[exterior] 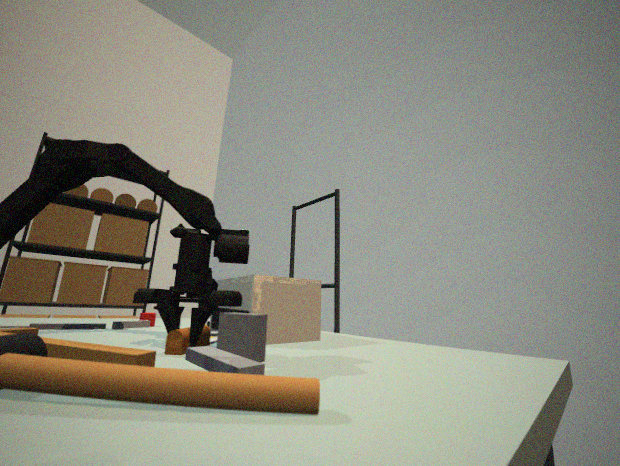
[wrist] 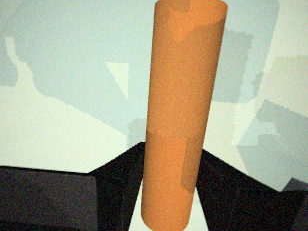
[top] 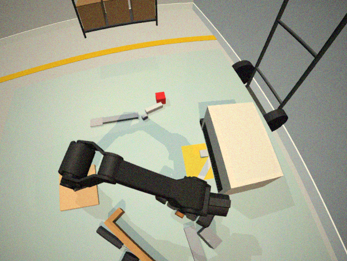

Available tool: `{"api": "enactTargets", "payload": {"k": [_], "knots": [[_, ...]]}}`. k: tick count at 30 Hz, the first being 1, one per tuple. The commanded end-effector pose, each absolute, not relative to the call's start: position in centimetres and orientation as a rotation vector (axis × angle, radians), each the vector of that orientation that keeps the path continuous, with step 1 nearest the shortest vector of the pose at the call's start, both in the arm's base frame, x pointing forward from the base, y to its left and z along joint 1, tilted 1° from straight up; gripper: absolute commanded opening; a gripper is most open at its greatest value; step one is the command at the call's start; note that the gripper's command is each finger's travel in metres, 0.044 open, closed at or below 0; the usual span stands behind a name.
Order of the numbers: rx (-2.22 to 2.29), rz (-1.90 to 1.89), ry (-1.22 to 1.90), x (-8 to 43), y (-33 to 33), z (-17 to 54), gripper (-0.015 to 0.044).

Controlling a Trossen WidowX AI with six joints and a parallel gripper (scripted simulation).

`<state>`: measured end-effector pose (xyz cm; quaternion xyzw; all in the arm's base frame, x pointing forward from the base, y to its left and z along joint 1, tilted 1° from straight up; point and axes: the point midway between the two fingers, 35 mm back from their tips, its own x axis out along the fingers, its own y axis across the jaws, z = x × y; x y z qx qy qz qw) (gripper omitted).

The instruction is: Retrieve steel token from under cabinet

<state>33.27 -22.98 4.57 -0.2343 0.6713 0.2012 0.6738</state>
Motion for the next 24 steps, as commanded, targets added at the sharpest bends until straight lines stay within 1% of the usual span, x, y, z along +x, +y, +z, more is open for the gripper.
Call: {"api": "enactTargets", "payload": {"k": [1,12,24], "knots": [[-0.518,0.457,1.508,33.0,-22.4,4.4,0.0000],[-0.518,0.458,1.508,32.5,-21.7,4.4,0.0000],[-0.518,0.458,1.509,31.2,-22.9,4.4,0.0000]]}}
